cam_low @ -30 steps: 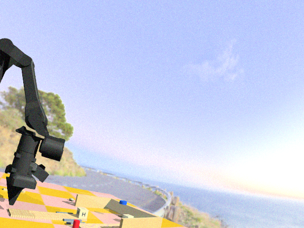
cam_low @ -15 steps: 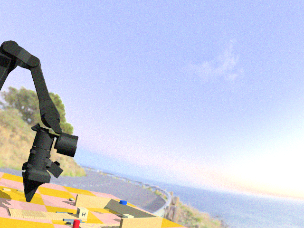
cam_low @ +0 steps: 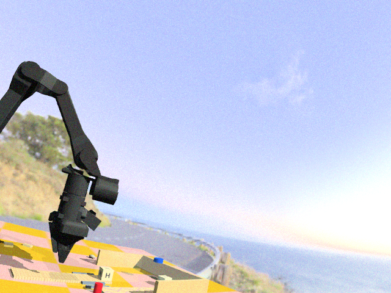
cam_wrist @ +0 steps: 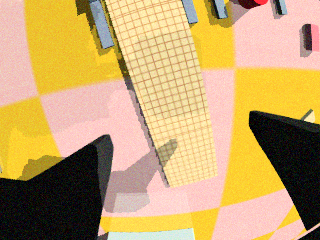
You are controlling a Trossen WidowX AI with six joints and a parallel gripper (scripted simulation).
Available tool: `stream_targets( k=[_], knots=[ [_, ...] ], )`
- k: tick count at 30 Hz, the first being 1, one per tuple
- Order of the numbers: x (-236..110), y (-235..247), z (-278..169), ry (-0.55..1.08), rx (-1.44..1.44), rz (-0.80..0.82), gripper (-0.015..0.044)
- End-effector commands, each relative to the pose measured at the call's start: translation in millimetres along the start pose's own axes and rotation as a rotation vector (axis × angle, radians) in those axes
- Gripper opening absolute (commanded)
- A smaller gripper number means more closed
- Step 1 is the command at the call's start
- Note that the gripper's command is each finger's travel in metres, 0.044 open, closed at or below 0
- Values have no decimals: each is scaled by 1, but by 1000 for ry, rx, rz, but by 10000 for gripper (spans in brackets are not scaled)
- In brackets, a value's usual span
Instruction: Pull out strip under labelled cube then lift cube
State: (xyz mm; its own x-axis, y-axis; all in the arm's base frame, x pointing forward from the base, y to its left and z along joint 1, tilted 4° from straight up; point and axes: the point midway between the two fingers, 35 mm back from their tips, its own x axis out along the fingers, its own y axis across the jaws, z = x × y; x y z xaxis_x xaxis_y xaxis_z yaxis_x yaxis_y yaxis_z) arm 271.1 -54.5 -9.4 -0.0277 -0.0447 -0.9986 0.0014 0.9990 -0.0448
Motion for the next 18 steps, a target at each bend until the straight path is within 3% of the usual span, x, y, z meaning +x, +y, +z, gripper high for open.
stream_targets(
  k=[1,18],
  knots=[
    [-2,2,15,-2,4,2,440],
    [-10,7,76,-6,4,2,440]
  ],
)
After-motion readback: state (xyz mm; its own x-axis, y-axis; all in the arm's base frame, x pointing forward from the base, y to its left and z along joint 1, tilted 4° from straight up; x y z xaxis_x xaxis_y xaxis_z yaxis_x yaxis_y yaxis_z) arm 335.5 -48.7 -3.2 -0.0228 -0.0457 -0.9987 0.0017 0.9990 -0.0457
